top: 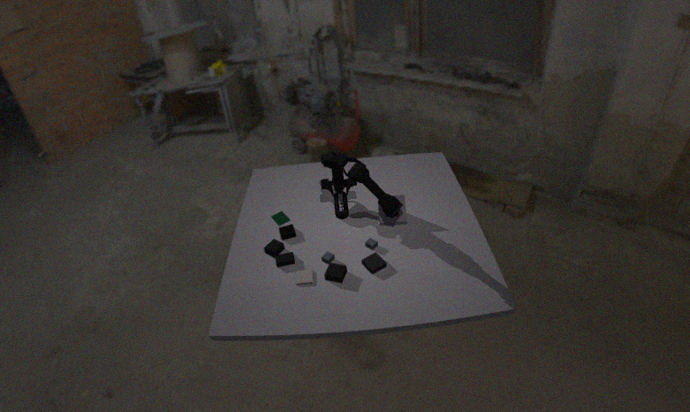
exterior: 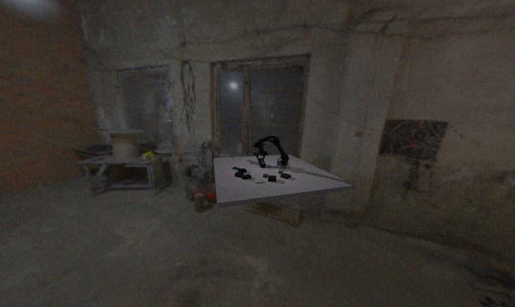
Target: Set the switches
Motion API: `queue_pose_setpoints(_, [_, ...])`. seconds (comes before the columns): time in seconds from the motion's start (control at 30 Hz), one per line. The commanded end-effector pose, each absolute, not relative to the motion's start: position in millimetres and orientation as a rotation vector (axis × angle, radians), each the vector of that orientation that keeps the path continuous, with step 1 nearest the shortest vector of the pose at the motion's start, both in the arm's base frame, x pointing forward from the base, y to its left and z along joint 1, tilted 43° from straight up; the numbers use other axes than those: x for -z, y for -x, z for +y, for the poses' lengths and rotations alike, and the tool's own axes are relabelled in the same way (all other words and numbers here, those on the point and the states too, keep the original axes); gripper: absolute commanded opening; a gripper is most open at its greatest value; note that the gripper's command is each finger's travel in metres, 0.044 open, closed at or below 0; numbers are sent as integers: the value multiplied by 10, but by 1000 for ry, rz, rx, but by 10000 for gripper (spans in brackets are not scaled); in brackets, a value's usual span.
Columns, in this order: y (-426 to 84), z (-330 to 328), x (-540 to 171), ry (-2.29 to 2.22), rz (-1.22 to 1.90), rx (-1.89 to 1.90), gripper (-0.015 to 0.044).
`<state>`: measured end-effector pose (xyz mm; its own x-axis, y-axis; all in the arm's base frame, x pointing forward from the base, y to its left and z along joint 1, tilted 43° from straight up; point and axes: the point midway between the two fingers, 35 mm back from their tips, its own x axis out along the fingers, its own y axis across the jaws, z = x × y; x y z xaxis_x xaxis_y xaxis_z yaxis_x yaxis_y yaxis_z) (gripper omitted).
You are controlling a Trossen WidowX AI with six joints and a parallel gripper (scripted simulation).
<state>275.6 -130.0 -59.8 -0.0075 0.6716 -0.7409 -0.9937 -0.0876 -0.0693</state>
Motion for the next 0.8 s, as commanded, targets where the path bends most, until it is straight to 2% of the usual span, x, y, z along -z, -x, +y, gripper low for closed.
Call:
queue_pose_setpoints(0.0, [-2756,-1312,545,743,573,-1523,336])
queue_pose_setpoints(0.77, [-2741,-1309,360,742,573,-1524,336])
